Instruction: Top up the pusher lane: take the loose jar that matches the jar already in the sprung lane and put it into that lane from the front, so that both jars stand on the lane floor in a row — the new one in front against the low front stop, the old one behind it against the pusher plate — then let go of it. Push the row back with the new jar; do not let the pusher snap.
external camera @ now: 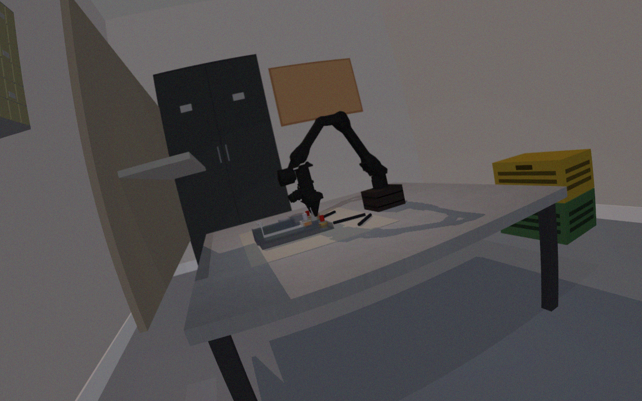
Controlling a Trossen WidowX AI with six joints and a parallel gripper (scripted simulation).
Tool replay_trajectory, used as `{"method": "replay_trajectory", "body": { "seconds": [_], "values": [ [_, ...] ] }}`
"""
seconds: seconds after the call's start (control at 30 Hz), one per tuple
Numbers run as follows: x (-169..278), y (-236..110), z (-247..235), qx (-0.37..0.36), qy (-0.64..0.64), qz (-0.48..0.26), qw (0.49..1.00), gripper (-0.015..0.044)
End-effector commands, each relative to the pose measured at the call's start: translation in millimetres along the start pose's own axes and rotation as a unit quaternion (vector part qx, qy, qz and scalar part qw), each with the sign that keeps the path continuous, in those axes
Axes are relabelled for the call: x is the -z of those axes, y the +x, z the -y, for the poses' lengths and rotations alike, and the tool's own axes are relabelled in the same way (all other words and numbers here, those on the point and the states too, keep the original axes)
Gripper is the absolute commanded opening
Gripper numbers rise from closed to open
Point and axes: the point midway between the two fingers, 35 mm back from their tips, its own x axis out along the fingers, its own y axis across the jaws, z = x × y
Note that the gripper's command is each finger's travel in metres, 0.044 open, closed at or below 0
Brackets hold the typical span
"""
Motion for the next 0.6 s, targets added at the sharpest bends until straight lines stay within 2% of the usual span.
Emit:
{"method": "replay_trajectory", "body": {
  "seconds": [0.0,0.57],
  "values": [
    [-10.6,-4.0,-0.5,-0.001,-0.001,0.018,1.000,0.0000],
    [-10.9,1.4,-0.6,-0.001,-0.001,0.018,1.000,0.0000]
  ]
}}
